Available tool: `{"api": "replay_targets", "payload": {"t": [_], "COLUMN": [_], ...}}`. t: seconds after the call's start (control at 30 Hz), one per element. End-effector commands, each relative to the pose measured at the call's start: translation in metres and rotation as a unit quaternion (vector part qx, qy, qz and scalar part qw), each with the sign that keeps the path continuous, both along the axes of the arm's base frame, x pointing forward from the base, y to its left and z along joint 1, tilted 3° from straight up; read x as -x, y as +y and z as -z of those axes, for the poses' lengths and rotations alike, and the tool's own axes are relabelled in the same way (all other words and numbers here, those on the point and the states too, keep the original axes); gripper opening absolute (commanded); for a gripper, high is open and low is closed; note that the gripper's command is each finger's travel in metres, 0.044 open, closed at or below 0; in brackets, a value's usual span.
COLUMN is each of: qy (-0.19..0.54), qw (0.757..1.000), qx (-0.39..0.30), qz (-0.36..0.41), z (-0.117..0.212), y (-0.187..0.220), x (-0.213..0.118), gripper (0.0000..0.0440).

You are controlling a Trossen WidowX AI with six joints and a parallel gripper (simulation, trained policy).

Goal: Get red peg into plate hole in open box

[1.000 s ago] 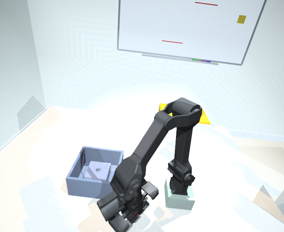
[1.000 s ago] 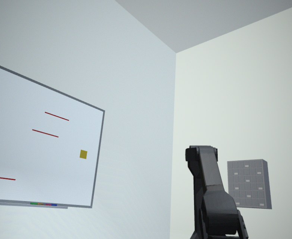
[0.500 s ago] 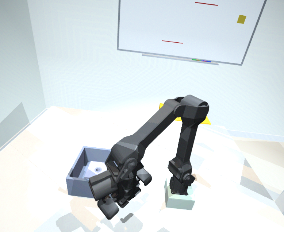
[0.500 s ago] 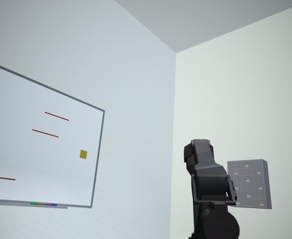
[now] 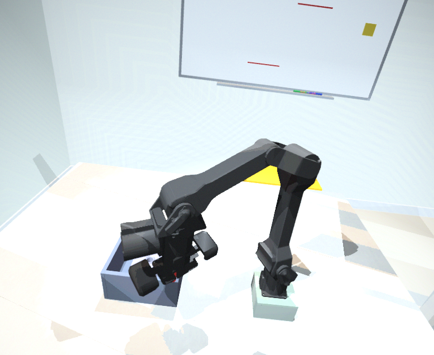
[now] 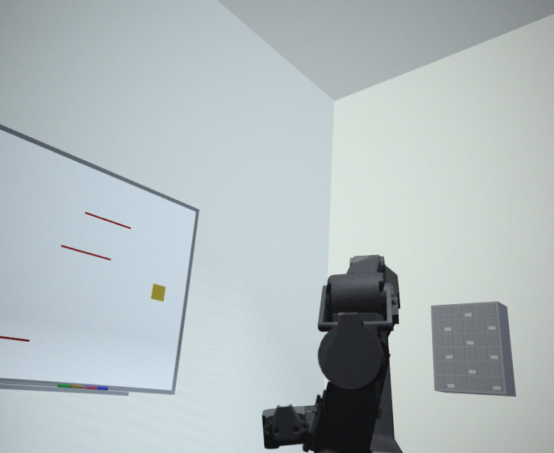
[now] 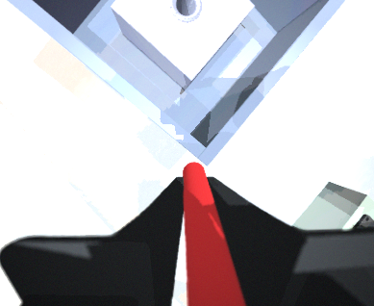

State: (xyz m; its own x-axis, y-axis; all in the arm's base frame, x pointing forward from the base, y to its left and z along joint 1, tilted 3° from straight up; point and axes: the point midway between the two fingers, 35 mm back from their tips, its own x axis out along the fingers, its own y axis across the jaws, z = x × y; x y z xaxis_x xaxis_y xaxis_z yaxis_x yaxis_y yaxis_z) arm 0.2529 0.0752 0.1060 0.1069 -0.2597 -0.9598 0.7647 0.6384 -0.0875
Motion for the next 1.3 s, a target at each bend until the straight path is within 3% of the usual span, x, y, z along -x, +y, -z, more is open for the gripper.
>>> {"api": "replay_targets", "payload": {"t": [0.0,0.5,1.07,1.17,1.27], "qy": [-0.011,-0.034,-0.007,0.005,0.016], "qw": [1.000,0.998,1.000,0.999,0.999], "qx": [0.004,0.010,-0.024,-0.033,-0.041], "qz": [0.012,0.048,-0.003,-0.015,-0.023], "z": [-0.006,-0.003,0.036,0.044,0.052], "y": [-0.010,-0.070,-0.109,-0.110,-0.111], "x": [-0.010,-0.059,-0.085,-0.084,-0.084], "gripper": [0.0000,0.0000,0.0001,0.0033,0.0098]}}
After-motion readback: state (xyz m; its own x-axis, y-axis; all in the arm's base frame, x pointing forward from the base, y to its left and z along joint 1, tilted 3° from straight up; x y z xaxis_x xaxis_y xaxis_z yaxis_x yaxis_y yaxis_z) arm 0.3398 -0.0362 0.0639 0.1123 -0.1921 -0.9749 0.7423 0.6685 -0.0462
